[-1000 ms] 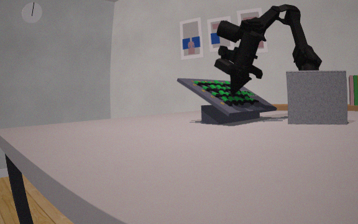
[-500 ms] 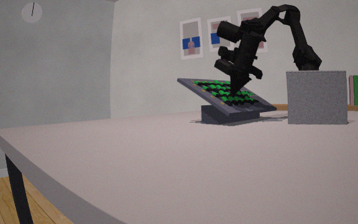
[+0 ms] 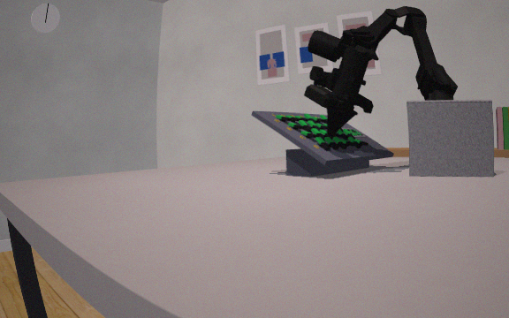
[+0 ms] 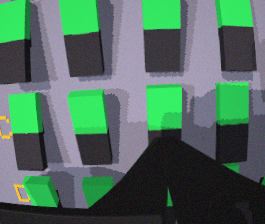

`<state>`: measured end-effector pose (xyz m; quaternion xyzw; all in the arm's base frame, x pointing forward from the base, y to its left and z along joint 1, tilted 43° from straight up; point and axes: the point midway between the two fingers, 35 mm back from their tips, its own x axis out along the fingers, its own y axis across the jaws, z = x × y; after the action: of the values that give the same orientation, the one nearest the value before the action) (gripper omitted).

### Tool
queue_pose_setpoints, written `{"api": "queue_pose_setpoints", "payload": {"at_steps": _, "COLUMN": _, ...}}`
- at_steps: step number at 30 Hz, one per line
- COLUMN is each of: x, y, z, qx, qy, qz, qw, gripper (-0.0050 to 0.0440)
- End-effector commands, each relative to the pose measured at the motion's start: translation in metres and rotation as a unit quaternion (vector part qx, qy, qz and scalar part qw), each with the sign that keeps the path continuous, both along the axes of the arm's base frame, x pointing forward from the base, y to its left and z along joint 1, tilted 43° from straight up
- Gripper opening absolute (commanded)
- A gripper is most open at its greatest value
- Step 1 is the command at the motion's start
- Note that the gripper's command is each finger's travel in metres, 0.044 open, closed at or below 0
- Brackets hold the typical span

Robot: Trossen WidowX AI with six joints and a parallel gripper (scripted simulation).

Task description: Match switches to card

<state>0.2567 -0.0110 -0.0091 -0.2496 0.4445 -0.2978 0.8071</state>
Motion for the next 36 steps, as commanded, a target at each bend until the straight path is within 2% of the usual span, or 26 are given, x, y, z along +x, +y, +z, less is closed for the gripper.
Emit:
{"api": "queue_pose_setpoints", "payload": {"at_steps": 1, "x": -0.001, "y": -0.001, "z": -0.001, "qx": 0.0, "qy": 0.002, "qz": -0.001, "qw": 1.0, "gripper": 0.0}}
{"api": "queue_pose_setpoints", "payload": {"at_steps": 7, "x": -0.002, "y": 0.006, "z": 0.002, "qx": 0.003, "qy": 0.002, "qz": -0.001, "qw": 1.0, "gripper": 0.0}}
{"api": "queue_pose_setpoints", "payload": {"at_steps": 10, "x": -0.006, "y": 0.032, "z": 0.017, "qx": 0.022, "qy": -0.013, "qz": -0.004, "qw": 1.0, "gripper": 0.0}}
{"api": "queue_pose_setpoints", "payload": {"at_steps": 16, "x": -0.022, "y": 0.045, "z": 0.034, "qx": 0.009, "qy": 0.005, "qz": -0.009, "qw": 1.0, "gripper": 0.0}}
{"api": "queue_pose_setpoints", "payload": {"at_steps": 24, "x": -0.028, "y": 0.037, "z": 0.045, "qx": 0.003, "qy": 0.012, "qz": -0.009, "qw": 1.0, "gripper": 0.0}}
{"api": "queue_pose_setpoints", "payload": {"at_steps": 28, "x": -0.033, "y": 0.024, "z": 0.057, "qx": 0.003, "qy": 0.012, "qz": -0.009, "qw": 1.0, "gripper": 0.0}}
{"api": "queue_pose_setpoints", "payload": {"at_steps": 32, "x": -0.033, "y": 0.023, "z": 0.056, "qx": 0.003, "qy": 0.011, "qz": -0.009, "qw": 1.0, "gripper": 0.0}}
{"api": "queue_pose_setpoints", "payload": {"at_steps": 36, "x": -0.025, "y": 0.002, "z": 0.039, "qx": -0.004, "qy": 0.015, "qz": -0.002, "qw": 1.0, "gripper": 0.0}}
